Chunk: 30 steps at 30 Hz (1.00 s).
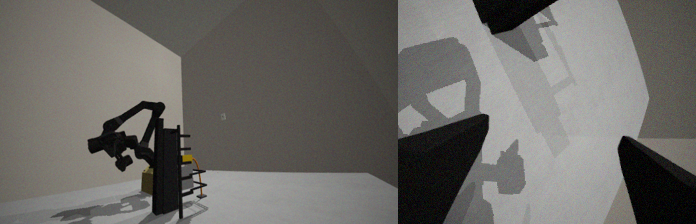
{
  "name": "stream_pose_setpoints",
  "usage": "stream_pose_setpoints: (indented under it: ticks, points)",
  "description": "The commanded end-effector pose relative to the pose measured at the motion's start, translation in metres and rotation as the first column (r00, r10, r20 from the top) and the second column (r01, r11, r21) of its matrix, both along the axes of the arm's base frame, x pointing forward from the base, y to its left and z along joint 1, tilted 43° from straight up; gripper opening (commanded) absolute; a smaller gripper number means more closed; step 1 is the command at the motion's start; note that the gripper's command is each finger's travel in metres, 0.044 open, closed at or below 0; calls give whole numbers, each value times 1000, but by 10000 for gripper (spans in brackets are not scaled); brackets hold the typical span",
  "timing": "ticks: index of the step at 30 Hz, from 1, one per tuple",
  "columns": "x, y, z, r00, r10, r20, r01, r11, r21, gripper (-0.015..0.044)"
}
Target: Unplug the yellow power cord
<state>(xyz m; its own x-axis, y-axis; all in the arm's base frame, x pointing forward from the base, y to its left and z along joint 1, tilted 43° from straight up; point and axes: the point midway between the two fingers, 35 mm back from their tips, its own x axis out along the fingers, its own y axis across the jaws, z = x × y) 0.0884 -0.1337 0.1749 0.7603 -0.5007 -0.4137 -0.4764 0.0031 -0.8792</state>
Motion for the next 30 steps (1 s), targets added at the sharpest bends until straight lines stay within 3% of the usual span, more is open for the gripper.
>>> stream_pose_setpoints:
  ticks: [1, 9, 30]
  points:
    - [0, 0, 0, 1000, 0, 0, 0, 1000, 2, 374]
    - [3, -2, -2, 1000, -4, 15, 2, 991, 130, 164]
    - [19, -22, -6, 990, -136, -17, 122, 811, 573, 160]
